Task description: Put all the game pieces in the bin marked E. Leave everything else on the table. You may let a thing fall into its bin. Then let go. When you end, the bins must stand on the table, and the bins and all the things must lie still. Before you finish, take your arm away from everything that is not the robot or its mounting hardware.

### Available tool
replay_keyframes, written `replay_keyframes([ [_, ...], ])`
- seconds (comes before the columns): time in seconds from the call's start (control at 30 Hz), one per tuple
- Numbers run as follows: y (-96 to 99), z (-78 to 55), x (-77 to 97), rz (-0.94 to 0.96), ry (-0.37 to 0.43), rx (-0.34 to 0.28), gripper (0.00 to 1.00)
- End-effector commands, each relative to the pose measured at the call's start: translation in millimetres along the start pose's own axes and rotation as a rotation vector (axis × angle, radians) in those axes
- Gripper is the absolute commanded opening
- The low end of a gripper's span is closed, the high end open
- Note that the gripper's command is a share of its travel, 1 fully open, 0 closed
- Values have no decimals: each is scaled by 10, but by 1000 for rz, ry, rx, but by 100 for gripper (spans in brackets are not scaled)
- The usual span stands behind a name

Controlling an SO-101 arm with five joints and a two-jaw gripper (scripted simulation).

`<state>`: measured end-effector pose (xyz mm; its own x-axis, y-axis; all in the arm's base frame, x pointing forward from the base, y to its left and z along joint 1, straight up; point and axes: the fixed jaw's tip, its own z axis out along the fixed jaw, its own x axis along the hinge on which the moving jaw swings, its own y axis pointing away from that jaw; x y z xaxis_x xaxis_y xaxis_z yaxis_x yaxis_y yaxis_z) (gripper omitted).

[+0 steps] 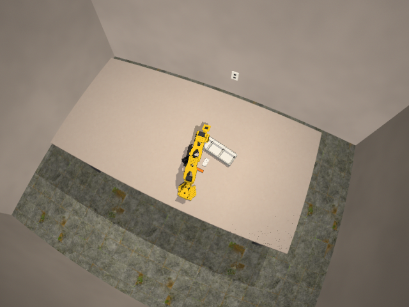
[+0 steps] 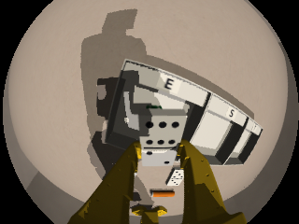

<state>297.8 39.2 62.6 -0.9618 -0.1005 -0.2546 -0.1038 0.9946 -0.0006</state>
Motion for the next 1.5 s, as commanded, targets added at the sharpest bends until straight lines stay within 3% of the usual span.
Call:
replay_keyframes([
  [0.0, 54, -171, -149, 7, -103, -7, 0],
  [1.47, 54, -89, -129, 7, -81, -7, 0],
])
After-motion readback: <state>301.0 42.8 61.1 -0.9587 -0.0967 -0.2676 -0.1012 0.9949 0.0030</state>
